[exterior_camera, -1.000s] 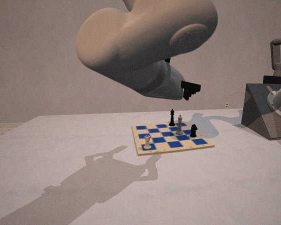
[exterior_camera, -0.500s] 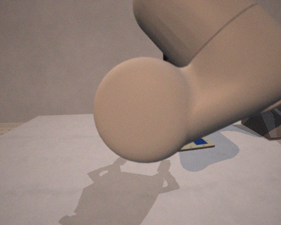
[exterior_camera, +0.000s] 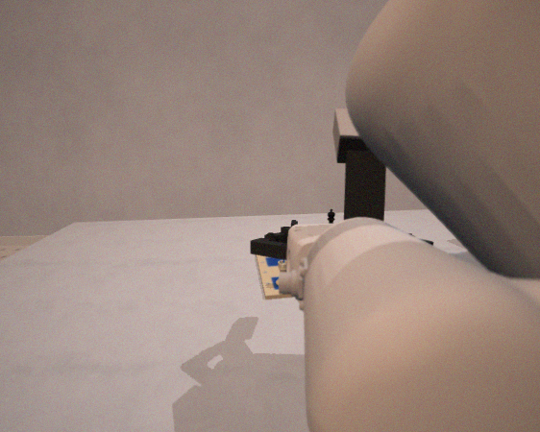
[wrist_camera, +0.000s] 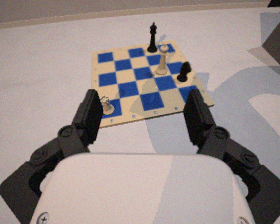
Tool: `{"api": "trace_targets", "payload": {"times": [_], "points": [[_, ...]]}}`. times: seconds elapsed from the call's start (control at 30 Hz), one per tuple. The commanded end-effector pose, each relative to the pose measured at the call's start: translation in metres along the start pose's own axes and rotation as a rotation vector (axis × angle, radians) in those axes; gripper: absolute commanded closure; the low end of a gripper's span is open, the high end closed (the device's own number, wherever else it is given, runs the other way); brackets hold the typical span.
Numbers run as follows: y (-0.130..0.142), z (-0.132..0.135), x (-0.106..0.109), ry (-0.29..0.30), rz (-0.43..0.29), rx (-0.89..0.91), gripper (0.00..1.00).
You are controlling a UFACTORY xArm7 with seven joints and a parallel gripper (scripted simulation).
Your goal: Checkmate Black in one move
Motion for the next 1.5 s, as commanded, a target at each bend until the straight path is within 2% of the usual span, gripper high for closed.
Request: {"api": "trace_targets", "payload": {"times": [0.0, 0.2, 0.23, 0.57, 0.63, 1.47], "points": [[0.008, 0.007, 0.012, -0.063, 0.004, 0.012, 0.00], [0.008, 0.007, 0.012, -0.063, 0.004, 0.012, 0.00], [0.016, 0.015, 0.023, -0.118, 0.003, 0.027, 0.00], [0.016, 0.015, 0.023, -0.118, 0.003, 0.027, 0.00], [0.026, 0.026, 0.036, -0.186, -0.002, 0.047, 0.00], [0.030, 0.029, 0.040, -0.208, -0.004, 0.053, 0.00]]}}
Point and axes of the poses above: the point where the finger pads meet when closed, its own x axis back along the fingers, its own z axis across the jaws, y = z × x, the point moved 7 cm from there along x, back along the fingers, and after that the axes turned 15 degrees about -x, right-handed, at the moved point
